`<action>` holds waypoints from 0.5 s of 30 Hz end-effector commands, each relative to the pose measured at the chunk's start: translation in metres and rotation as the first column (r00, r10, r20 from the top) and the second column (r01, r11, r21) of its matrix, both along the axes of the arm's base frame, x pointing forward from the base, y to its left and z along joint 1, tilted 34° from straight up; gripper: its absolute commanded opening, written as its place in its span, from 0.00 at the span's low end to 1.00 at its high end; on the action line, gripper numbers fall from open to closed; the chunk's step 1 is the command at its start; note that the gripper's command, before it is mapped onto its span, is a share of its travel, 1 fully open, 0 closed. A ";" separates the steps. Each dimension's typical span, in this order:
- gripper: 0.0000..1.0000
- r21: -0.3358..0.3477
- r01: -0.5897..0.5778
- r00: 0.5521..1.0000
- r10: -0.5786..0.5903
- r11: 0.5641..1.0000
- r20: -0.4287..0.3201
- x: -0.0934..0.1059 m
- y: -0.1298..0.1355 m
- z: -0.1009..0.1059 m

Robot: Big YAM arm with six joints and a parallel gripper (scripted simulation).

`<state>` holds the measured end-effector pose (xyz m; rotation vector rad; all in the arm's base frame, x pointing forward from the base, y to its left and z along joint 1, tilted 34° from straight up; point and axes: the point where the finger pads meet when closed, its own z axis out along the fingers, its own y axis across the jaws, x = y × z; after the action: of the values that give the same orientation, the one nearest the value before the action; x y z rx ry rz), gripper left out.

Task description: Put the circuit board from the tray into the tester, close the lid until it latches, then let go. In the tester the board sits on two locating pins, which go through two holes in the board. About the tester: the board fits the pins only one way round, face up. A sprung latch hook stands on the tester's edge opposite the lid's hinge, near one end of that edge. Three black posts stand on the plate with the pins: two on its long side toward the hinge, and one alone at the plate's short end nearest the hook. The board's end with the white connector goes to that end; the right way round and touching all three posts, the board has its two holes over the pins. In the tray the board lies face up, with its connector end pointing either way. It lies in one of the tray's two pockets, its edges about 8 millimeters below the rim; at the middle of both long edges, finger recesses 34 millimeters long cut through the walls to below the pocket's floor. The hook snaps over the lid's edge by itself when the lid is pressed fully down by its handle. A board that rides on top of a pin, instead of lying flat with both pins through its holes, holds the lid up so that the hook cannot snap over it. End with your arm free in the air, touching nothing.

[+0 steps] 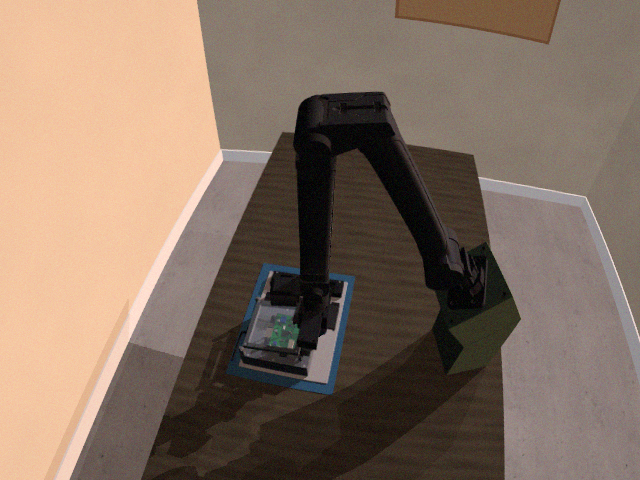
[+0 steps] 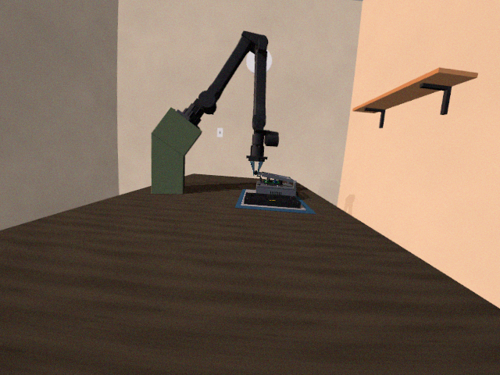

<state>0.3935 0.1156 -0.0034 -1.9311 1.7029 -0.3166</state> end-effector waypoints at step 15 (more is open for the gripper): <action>0.00 0.005 -0.006 1.000 0.006 1.000 -0.002 0.008 0.009 -0.010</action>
<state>0.3958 0.1169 -0.0084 -1.9306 1.7025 -0.3168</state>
